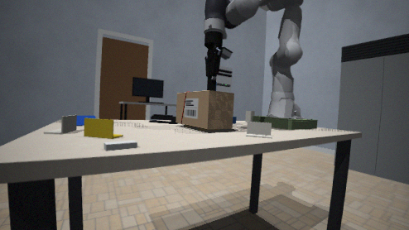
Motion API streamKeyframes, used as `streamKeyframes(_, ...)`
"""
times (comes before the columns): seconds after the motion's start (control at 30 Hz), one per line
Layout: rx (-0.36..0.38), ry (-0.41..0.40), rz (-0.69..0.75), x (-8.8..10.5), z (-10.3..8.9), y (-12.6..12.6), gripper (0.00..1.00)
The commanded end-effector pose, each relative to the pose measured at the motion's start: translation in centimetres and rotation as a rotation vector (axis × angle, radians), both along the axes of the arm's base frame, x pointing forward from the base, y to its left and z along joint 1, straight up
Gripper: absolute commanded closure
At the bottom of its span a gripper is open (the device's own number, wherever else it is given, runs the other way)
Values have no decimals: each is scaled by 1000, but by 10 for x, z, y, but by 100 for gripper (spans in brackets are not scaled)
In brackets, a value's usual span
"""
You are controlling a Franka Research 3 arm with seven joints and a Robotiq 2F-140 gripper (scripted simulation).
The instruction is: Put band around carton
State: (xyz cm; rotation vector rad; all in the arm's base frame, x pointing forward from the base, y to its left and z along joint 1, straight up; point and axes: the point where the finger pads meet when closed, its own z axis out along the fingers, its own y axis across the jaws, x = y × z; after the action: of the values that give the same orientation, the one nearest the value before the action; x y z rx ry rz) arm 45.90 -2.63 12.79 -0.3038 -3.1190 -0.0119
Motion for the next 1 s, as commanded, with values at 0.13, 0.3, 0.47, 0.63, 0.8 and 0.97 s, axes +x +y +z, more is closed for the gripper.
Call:
streamKeyframes(0.13, -3, -3, -2, 1, 0, -1, 82)
streamKeyframes(0.3, -3, -3, -2, 1, 0, -1, 82)
streamKeyframes(0.47, -3, -3, -2, 1, -1, -1, 82)
streamKeyframes(0.63, -3, -3, -2, 1, -1, -1, 82)
streamKeyframes(0.8, -3, -3, -2, 1, -2, -1, 82)
streamKeyframes(0.97, -3, -3, -2, 1, -3, -1, 82)
